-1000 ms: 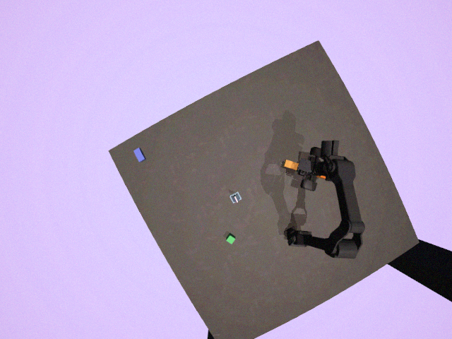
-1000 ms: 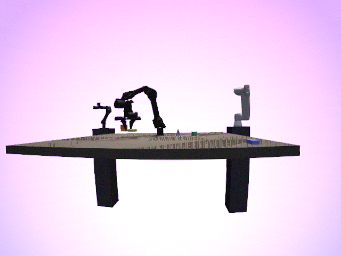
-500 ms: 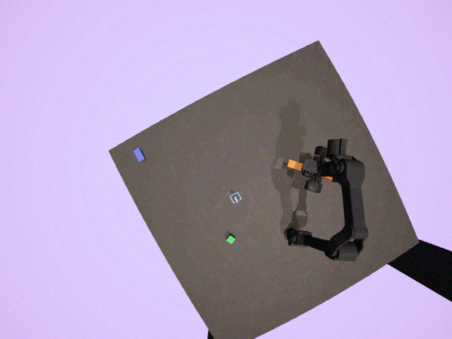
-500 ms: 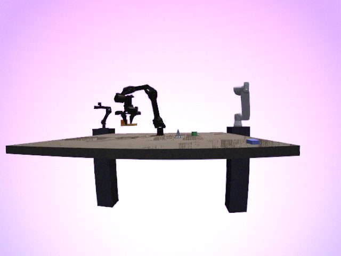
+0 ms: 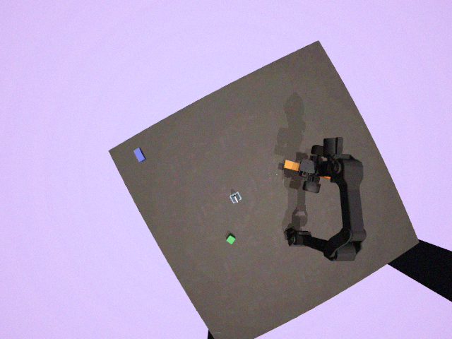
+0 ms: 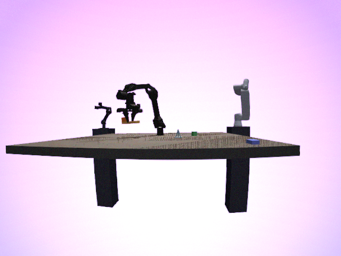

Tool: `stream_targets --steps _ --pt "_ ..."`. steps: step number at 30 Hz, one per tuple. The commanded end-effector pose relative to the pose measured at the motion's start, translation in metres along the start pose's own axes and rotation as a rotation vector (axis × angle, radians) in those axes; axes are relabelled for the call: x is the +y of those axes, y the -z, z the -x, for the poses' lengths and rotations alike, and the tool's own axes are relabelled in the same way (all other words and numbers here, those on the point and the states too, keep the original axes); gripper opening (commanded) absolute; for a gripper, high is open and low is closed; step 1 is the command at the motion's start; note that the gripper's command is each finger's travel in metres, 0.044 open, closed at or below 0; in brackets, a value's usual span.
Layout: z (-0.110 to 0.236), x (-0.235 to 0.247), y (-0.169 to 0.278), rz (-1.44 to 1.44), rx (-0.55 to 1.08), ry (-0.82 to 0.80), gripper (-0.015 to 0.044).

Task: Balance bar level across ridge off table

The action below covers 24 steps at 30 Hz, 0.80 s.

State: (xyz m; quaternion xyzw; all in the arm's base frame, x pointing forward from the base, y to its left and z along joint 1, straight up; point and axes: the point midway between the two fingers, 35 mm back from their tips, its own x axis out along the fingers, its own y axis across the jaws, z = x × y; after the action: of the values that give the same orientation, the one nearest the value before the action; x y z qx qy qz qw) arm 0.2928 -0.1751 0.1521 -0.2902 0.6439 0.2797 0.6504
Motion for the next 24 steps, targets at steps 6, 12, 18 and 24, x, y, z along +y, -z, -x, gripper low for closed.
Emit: stream_targets --steps 6,12,18,24 --pt "0.005 0.002 -0.031 0.055 -0.006 0.011 0.0" --pt "0.005 0.007 -0.053 0.098 -0.007 0.011 0.0" --pt "0.005 0.013 -0.074 0.141 -0.009 0.01 0.0" --pt "0.006 0.021 -0.095 0.184 -0.01 0.01 0.0"
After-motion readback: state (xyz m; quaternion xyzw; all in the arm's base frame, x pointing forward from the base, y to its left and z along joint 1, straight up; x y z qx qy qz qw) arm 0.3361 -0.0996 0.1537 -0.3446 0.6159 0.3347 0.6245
